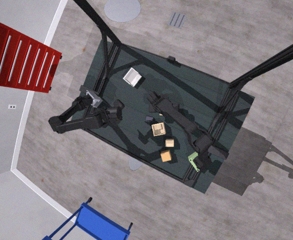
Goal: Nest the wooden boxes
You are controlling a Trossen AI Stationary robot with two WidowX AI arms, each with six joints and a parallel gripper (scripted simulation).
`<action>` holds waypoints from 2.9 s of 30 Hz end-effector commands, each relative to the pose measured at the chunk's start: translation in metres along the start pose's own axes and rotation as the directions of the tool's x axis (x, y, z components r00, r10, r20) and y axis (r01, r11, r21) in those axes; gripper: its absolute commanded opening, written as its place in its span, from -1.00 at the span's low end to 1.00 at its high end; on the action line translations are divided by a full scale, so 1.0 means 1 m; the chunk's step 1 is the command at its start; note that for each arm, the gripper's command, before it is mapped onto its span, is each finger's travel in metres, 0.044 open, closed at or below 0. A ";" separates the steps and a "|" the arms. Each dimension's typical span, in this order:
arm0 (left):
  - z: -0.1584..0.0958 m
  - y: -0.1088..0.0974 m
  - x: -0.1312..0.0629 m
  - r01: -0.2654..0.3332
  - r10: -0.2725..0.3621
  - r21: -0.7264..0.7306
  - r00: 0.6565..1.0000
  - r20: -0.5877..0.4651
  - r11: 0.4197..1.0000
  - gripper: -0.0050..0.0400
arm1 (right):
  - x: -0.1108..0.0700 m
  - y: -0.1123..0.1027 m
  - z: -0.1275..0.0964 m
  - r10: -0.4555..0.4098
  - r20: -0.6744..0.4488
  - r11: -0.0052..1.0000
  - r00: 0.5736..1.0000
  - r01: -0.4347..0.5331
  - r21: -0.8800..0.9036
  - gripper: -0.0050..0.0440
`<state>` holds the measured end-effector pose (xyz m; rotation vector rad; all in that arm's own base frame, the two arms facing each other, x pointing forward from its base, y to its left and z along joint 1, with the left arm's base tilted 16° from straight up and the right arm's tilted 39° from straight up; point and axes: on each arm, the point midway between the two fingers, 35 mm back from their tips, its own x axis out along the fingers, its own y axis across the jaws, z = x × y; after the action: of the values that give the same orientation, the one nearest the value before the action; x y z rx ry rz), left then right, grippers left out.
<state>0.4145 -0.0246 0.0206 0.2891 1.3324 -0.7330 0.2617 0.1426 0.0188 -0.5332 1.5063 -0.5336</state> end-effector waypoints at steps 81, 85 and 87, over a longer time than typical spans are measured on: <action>0.015 0.002 -0.004 0.005 -0.006 -0.004 0.947 -0.320 1.000 1.00 | 0.000 0.000 0.000 -0.001 0.002 1.000 1.000 0.001 0.000 0.84; 0.035 0.002 -0.048 0.006 -0.006 -0.005 0.994 -0.113 1.000 1.00 | 0.000 0.000 0.000 -0.001 0.002 1.000 1.000 0.001 0.000 0.84; 0.039 0.002 -0.057 0.005 -0.005 -0.003 0.998 -0.069 1.000 1.00 | 0.000 0.000 0.000 -0.001 0.002 1.000 1.000 0.001 0.000 0.84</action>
<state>0.4340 -0.0320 0.0450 0.3442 1.5420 -0.7322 0.2618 0.1425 0.0188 -0.5326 1.5063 -0.5340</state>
